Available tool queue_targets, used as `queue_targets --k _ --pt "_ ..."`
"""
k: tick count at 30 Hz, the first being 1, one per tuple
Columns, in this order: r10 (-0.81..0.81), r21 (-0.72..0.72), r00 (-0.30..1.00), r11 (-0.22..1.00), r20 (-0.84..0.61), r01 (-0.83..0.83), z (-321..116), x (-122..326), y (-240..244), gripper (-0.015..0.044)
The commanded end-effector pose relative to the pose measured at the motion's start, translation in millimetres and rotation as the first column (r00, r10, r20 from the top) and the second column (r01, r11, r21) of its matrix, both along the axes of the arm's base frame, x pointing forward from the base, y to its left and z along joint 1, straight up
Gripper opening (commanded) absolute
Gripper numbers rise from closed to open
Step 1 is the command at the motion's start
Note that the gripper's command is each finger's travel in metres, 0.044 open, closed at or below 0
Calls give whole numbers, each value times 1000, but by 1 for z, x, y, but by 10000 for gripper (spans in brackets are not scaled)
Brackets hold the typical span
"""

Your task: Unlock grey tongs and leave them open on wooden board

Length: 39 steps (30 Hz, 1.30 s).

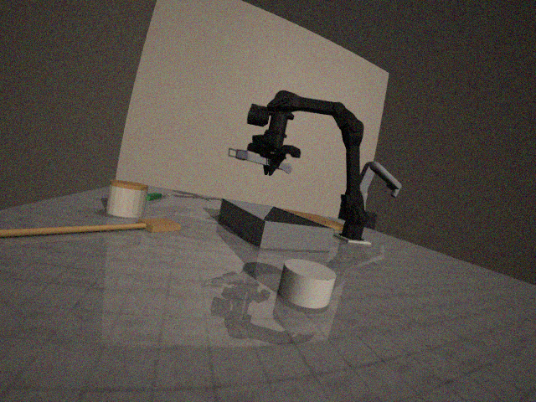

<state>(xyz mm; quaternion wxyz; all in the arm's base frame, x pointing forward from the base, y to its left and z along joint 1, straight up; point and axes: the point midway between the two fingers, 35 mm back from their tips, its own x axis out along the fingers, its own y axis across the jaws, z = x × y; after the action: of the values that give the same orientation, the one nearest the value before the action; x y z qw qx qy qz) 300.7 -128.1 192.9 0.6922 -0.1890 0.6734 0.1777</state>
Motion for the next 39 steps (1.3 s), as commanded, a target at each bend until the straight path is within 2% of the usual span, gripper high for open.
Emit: queue_targets --k 1,10,21,30,39 --pt "-210 4 978 978 3 210 1 -5 -12 -150" --pt "-560 14 829 829 3 560 1 -15 -32 -150" --pt "-873 26 488 488 -2 873 1 -29 -55 -150" --pt "-992 34 128 128 -10 991 1 -42 -73 -150" --pt "-968 39 -251 -252 -19 967 1 -56 -91 -150"
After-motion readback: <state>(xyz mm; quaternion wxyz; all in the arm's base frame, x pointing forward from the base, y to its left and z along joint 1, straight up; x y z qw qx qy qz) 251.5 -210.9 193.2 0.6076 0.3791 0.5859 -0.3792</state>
